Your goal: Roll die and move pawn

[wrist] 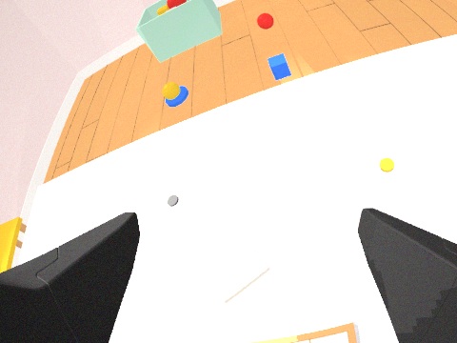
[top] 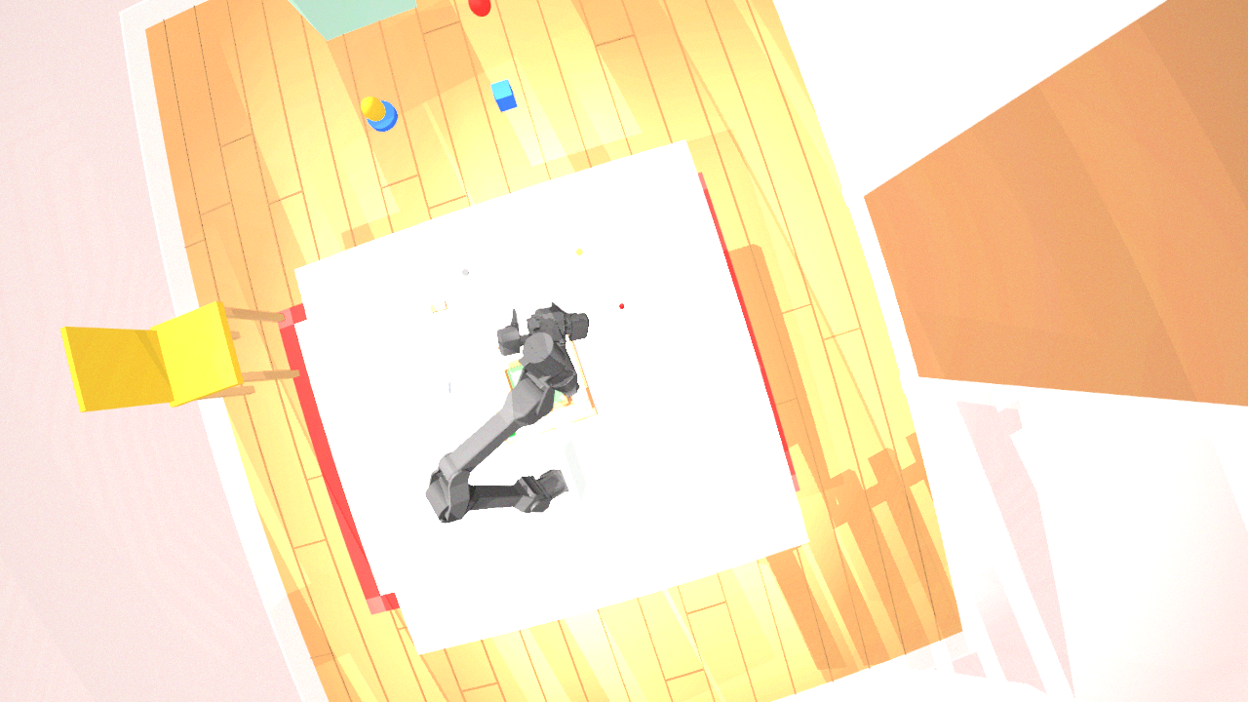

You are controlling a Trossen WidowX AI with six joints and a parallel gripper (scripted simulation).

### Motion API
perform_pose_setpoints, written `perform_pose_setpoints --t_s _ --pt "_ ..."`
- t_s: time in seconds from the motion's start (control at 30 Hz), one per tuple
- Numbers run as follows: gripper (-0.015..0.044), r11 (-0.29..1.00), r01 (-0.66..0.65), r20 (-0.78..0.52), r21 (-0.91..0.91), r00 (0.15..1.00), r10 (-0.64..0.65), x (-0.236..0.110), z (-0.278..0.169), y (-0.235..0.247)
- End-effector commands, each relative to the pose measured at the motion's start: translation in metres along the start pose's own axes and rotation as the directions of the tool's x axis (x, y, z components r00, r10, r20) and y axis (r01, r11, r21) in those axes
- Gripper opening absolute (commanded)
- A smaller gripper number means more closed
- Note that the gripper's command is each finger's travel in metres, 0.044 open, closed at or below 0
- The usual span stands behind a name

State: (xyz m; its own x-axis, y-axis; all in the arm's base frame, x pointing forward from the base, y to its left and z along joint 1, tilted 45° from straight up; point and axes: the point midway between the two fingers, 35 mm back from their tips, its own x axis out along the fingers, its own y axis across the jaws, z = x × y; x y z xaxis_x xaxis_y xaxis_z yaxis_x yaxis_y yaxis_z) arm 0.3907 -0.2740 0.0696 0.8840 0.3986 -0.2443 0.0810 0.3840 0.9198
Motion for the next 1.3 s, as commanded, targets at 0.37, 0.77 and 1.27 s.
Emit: perform_pose_setpoints --t_s 0.37,0.77,1.27 --pt "0.0275 0.993 0.106 -0.364 -0.049 0.924 -0.116 0.089 -0.125 0.101" --pt "0.0275 0.949 0.163 -0.705 -0.269 0.638 -0.310 0.073 -0.299 0.186" --pt "0.0275 0.923 0.146 -0.768 -0.356 0.518 -0.378 0.043 -0.351 0.197"
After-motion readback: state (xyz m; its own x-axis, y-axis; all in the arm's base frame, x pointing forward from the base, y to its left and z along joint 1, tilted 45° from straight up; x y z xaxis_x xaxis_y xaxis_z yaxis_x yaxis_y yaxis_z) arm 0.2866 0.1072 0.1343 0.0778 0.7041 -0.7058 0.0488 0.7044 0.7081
